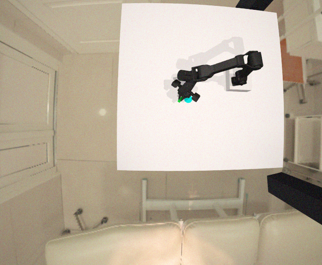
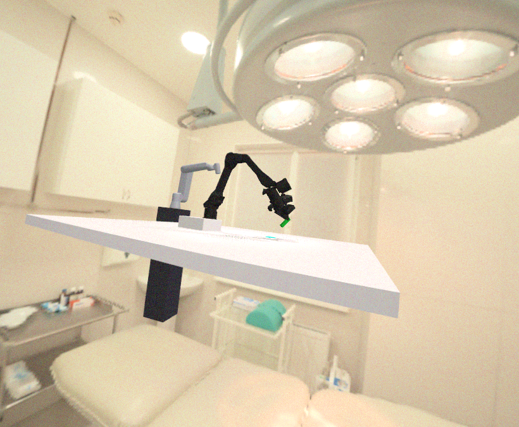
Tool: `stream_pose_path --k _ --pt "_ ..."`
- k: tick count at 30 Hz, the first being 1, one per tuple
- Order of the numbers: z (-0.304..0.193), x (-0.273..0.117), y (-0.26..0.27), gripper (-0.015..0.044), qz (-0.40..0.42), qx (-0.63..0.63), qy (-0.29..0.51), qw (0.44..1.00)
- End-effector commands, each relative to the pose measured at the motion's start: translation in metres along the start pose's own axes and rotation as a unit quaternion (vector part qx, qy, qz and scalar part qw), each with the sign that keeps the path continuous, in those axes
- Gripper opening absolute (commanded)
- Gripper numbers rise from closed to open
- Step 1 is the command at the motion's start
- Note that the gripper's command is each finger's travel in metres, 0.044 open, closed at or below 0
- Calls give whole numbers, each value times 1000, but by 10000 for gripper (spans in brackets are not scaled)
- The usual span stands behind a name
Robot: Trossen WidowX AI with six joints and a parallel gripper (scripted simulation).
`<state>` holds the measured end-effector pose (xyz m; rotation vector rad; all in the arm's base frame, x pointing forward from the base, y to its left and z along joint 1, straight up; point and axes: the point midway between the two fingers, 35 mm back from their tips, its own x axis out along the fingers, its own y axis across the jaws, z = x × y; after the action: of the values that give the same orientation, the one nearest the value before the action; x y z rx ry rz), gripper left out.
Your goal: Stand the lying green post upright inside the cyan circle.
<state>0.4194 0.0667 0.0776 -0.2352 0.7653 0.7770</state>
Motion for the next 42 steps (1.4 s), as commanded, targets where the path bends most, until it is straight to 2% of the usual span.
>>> stream_pose_path --k 1,42 --pt "0 -2 -1 23 1 3 -13 1000" --pt "-4 -15 -3 23 18 0 -140 990"
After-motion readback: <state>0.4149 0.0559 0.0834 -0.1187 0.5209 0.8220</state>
